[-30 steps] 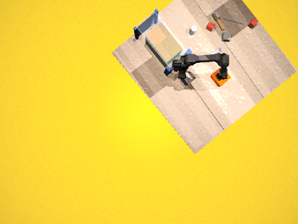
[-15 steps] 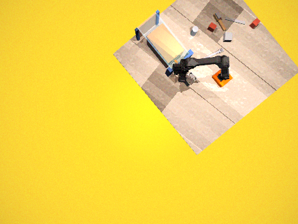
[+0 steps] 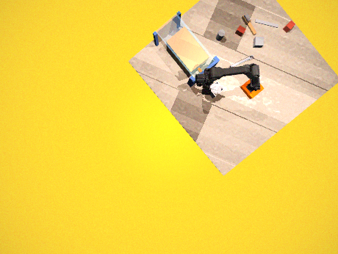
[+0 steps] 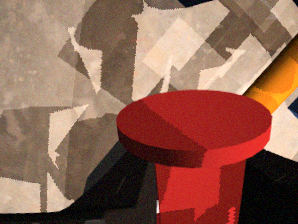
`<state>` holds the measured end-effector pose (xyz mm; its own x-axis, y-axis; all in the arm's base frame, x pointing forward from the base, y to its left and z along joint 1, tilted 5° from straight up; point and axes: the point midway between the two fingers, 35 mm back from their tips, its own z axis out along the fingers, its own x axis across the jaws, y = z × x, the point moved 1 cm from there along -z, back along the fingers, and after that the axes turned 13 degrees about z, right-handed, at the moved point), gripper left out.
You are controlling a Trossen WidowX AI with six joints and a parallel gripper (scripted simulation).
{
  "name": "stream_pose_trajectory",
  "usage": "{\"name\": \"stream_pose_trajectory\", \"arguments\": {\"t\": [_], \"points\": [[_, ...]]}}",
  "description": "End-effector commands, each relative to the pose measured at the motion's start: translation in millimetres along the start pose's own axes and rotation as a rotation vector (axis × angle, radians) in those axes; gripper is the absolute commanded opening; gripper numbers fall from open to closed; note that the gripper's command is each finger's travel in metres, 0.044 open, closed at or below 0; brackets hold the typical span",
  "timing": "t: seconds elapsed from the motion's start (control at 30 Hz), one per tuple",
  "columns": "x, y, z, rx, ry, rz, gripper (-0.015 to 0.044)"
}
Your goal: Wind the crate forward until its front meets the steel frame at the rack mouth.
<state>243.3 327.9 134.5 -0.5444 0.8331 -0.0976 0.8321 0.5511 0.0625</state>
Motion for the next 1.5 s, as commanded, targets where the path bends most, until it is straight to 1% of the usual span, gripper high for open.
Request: {"name": "stream_pose_trajectory", "arguments": {"t": [0.0,1.47], "points": [[22,-6,0,0.010,0.031,-0.026,0.0000],[61,-28,-1,0.012,0.034,-0.026,0.0000]]}}
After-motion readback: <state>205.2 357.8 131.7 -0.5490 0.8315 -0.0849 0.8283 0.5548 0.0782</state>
